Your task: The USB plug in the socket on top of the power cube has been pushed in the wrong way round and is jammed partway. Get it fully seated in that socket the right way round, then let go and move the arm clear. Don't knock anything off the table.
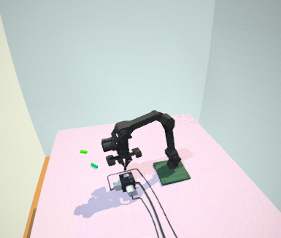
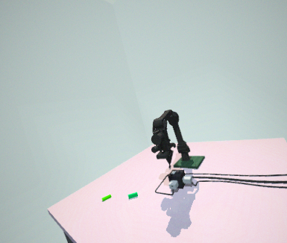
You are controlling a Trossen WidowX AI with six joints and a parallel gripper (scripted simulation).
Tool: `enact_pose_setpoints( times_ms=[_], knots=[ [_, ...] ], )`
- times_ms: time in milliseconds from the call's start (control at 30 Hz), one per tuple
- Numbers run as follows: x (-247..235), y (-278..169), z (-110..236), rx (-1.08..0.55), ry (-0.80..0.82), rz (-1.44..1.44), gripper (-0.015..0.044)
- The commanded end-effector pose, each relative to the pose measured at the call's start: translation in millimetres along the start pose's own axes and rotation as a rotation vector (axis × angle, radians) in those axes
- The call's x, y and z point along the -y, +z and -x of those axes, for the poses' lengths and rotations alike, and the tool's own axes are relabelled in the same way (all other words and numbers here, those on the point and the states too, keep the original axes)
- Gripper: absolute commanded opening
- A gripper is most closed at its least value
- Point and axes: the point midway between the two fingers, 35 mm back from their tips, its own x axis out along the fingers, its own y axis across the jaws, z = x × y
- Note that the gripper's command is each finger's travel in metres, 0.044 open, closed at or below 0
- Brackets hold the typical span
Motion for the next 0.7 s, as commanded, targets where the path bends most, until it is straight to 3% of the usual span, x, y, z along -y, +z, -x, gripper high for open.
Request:
enact_pose_setpoints(
  times_ms=[0,667],
  knots=[
    [-0.1,0.0,-0.1,0.0,0.0,-0.072,0.0],
    [-0.2,-0.6,-0.8,-0.006,0.001,-0.073,0.0]
  ],
)
